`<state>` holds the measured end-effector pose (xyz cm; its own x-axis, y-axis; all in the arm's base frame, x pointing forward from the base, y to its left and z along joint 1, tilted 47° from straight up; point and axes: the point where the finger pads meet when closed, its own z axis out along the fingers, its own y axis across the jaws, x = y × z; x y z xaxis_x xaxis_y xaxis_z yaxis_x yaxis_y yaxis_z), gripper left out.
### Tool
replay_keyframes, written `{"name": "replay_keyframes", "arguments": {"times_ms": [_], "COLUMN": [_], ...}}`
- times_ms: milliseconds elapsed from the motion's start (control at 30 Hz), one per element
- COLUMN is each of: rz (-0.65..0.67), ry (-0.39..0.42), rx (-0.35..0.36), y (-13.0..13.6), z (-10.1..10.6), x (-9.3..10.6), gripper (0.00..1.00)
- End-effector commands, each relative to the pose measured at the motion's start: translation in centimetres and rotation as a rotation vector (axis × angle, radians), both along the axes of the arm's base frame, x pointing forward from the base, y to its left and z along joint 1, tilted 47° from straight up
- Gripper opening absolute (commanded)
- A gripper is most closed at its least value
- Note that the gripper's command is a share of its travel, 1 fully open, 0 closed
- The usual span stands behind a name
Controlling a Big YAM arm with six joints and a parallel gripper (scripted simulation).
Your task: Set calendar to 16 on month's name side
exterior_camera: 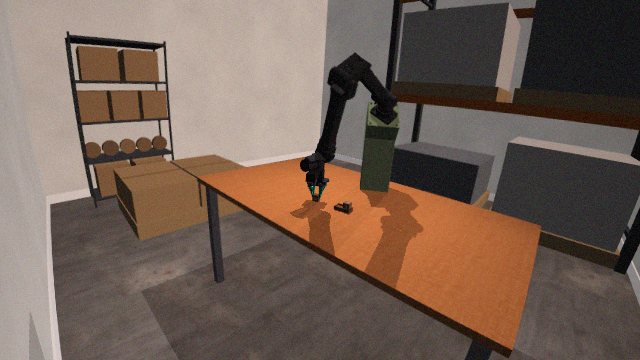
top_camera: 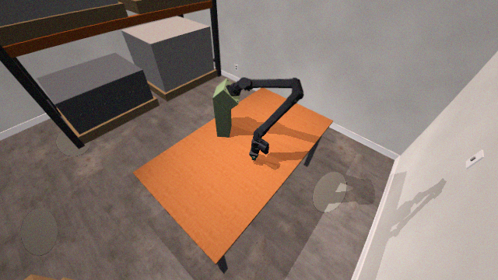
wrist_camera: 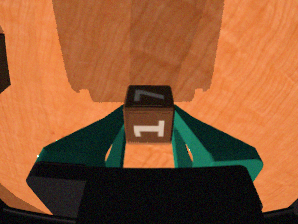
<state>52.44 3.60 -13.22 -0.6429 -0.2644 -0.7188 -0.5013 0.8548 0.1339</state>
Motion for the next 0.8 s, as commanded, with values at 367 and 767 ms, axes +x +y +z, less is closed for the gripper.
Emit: {"name": "replay_keyframes", "arguments": {"times_ms": [367, 767], "rz": [0.008, 0.008], "ry": [0.016, 0.017], "rx": [0.009, 0.009], "y": [1.13, 1.13], "z": [-0.83, -0.85], "x": [-0.44, -0.47], "gripper": [0.28, 0.28]}}
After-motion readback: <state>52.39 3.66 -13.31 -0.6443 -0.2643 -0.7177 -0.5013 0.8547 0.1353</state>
